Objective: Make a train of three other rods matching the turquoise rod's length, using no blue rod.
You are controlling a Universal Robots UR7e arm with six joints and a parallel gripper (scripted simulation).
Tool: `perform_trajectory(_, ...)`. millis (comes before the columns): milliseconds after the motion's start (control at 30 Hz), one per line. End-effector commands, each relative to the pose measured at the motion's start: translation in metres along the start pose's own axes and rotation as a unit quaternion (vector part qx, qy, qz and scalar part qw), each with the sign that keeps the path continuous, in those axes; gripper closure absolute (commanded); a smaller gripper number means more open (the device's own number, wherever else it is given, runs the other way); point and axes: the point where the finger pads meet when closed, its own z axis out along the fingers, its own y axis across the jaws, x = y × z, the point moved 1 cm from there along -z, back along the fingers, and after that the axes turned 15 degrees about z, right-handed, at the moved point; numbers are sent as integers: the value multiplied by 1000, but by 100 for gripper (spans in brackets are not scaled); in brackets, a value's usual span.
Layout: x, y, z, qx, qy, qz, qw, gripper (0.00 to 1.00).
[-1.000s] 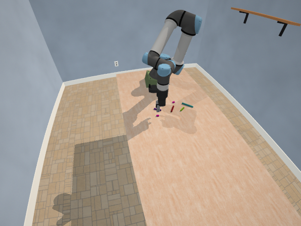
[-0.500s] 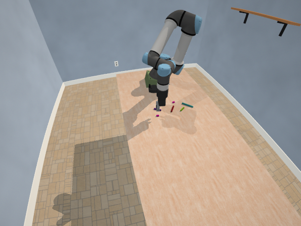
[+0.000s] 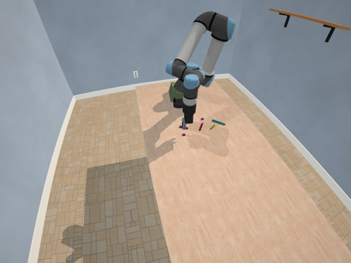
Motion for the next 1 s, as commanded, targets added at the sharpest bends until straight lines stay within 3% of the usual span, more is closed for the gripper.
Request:
perform_trajectory(0,0,0,0,1,0,0,1000,46)
perform_trajectory(400,0,0,4,1,0,0,1000,46)
perform_trajectory(967,0,-1,25,1,0,0,1000,46)
